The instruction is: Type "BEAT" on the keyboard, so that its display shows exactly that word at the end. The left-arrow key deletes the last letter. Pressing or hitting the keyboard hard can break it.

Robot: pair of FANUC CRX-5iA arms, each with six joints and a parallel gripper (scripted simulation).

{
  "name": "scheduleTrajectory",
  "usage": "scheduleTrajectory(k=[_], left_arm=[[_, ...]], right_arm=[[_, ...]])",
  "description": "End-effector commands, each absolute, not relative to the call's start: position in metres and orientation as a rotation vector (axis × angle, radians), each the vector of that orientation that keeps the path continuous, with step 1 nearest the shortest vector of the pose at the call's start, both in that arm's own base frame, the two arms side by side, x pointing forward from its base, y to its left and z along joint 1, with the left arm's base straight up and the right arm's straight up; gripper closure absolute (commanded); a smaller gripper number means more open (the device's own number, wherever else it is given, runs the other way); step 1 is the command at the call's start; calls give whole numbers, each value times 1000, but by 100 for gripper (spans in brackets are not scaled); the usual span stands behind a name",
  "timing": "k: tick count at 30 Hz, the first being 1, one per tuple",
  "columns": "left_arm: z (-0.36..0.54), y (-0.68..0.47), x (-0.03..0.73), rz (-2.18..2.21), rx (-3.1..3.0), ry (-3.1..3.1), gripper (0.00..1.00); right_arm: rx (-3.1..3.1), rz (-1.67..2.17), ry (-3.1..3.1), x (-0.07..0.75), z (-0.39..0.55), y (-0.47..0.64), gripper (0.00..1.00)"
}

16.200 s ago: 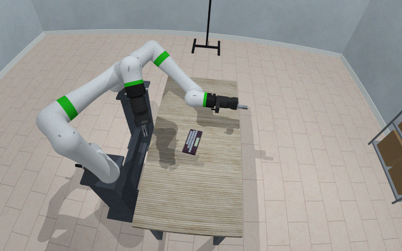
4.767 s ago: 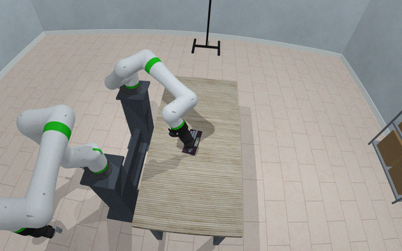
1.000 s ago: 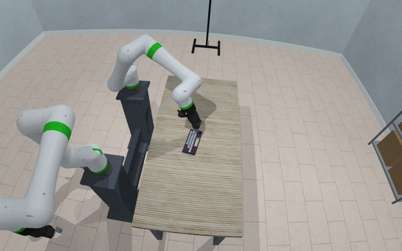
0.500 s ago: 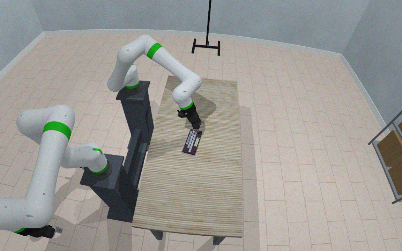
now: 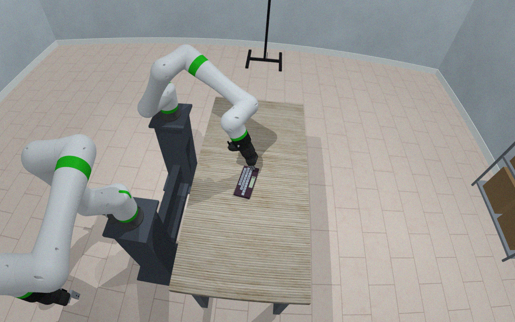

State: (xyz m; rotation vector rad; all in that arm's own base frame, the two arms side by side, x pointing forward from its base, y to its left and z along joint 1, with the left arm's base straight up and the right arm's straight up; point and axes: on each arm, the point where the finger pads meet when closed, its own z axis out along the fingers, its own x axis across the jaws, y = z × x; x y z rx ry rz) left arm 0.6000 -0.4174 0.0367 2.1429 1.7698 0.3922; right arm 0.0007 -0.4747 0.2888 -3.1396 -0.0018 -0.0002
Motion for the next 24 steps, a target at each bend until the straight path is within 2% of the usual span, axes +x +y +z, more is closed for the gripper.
scheduleTrajectory(k=[1, 24], left_arm=[[38, -418, 600, 393, 2141, 1769, 100], [47, -418, 600, 393, 2141, 1769, 100]], right_arm=[[-3142, 0, -2, 1, 290, -475, 0], [-3142, 0, -2, 1, 290, -475, 0]])
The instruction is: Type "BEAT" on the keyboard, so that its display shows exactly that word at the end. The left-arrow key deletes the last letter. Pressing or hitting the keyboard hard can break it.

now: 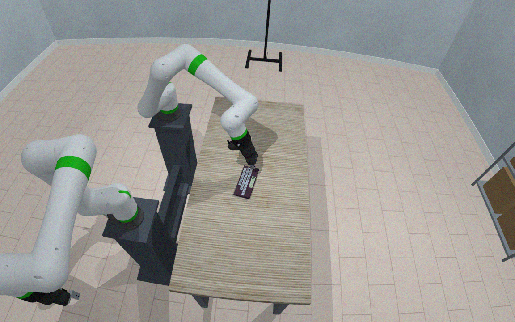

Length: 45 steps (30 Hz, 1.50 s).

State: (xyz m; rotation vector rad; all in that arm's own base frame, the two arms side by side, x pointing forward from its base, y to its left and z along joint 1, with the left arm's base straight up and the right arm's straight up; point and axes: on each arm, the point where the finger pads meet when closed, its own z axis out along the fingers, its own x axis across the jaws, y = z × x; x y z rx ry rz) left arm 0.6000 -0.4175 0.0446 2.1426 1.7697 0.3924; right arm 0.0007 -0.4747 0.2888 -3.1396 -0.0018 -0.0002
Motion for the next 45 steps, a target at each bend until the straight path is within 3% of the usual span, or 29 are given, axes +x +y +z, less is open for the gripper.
scheduleTrajectory(k=[1, 45], left_arm=[[47, -418, 600, 393, 2141, 1769, 100], [41, -435, 597, 392, 2141, 1769, 100]], right_arm=[[-3142, 0, -2, 1, 290, -475, 0], [-3142, 0, -2, 1, 290, -475, 0]])
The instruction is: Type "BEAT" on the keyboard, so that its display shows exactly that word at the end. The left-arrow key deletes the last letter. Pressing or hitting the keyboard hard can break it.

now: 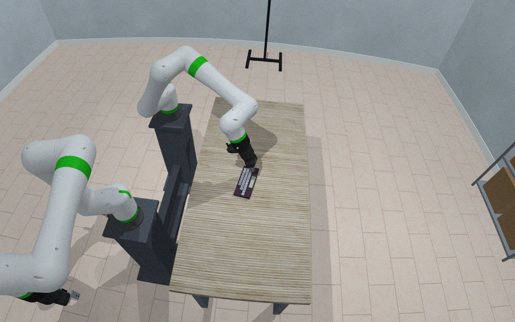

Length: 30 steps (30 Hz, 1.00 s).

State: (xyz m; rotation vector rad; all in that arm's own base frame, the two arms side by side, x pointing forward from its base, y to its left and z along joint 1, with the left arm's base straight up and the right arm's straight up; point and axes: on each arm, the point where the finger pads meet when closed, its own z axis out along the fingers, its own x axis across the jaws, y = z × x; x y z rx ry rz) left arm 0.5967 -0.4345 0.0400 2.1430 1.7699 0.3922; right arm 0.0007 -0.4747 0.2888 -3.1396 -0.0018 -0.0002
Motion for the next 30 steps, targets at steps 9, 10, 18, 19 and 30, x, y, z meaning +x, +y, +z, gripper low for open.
scheduleTrajectory(k=[9, 10, 18, 19, 30], left_arm=[[40, -435, 597, 393, 2141, 1769, 100], [40, -435, 597, 393, 2141, 1769, 100], [39, -435, 597, 393, 2141, 1769, 100], [39, -435, 597, 393, 2141, 1769, 100], [38, -435, 597, 393, 2141, 1769, 100]], right_arm=[[-3142, 0, -2, 1, 290, -475, 0], [-3142, 0, -2, 1, 290, -475, 0], [-3142, 0, -2, 1, 290, -475, 0], [-3142, 0, -2, 1, 290, -475, 0], [-3142, 0, -2, 1, 290, -475, 0]])
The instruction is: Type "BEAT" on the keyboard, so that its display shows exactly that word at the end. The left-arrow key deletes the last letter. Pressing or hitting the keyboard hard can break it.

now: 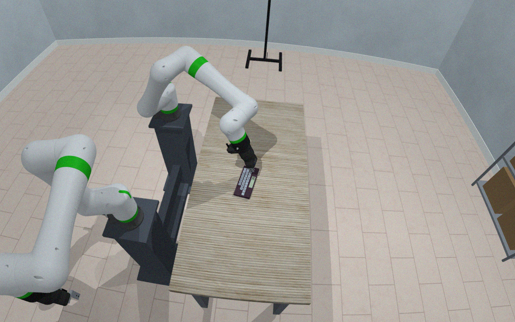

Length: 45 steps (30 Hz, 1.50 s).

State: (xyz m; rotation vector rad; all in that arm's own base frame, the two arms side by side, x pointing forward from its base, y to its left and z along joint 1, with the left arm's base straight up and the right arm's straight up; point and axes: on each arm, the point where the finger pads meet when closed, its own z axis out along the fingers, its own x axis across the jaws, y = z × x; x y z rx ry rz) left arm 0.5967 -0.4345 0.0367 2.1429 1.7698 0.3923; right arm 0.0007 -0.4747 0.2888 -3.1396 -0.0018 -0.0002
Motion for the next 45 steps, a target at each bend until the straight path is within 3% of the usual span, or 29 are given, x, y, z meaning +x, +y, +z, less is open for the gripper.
scheduleTrajectory(k=[1, 45], left_arm=[[38, -435, 597, 393, 2141, 1769, 100], [47, -469, 560, 392, 2141, 1769, 100]], right_arm=[[-3142, 0, -2, 1, 290, -475, 0], [-3142, 0, -2, 1, 290, -475, 0]])
